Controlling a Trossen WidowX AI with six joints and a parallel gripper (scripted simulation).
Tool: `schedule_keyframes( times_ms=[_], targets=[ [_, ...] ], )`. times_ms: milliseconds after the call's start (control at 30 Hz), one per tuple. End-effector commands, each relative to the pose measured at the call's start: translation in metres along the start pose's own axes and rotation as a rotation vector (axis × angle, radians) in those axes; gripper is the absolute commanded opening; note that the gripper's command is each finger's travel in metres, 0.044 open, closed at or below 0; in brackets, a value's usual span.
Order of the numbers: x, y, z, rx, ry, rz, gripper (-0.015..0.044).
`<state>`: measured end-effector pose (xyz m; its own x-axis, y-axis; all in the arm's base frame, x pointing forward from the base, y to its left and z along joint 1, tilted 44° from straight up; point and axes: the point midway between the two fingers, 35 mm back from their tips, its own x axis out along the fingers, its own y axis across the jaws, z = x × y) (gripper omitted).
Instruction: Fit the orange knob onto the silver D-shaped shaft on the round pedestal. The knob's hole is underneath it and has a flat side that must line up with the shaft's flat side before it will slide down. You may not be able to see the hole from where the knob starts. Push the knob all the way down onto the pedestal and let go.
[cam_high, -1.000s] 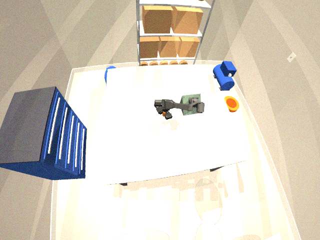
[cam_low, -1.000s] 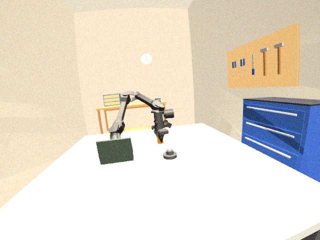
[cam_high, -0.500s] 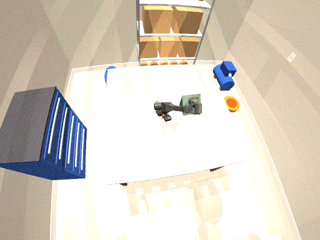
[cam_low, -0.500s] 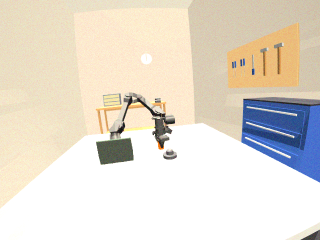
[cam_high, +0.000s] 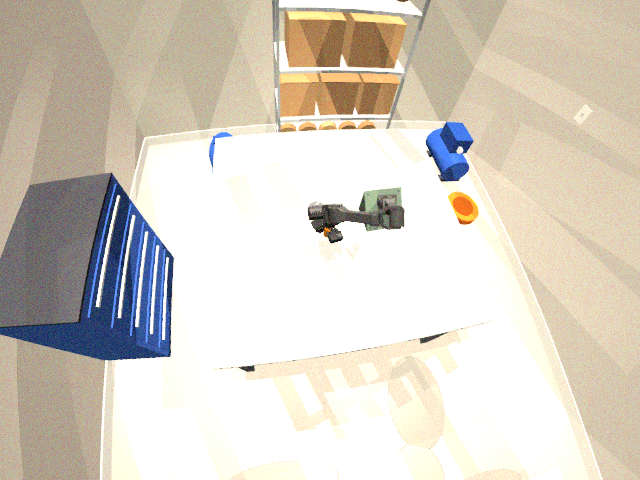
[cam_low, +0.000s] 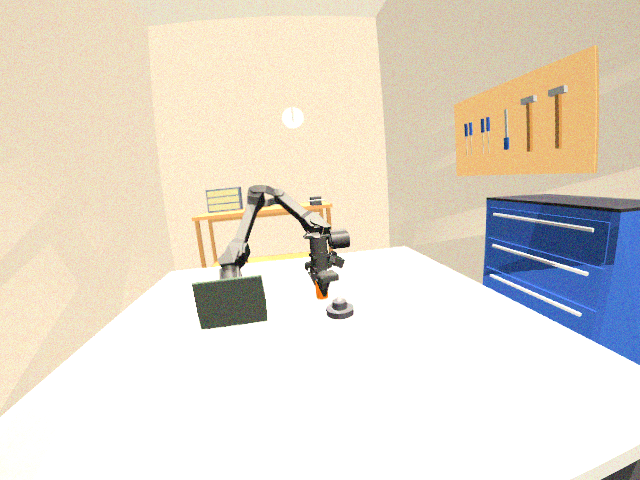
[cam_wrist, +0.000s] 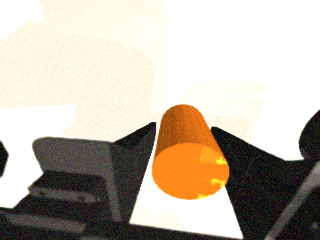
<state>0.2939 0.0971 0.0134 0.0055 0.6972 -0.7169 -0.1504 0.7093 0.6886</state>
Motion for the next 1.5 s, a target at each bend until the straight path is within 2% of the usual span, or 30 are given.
schedule_keyframes(
  times_ms=[0,267,333,467,533,1467],
  targets=[
    [0.000,0.000,0.000,-0.001,0.001,0.000,0.0240],
    [0.000,0.000,0.000,-0.001,0.001,0.000,0.0240],
    [-0.010,-0.001,0.001,0.001,-0.001,-0.002,0.0292],
    [-0.070,-0.002,0.001,0.005,0.000,-0.002,0.0398],
    [-0.081,-0.001,0.000,0.004,0.001,0.001,0.0440],
    [-0.040,-0.002,0.001,0.004,0.000,0.000,0.0440]
  ],
)
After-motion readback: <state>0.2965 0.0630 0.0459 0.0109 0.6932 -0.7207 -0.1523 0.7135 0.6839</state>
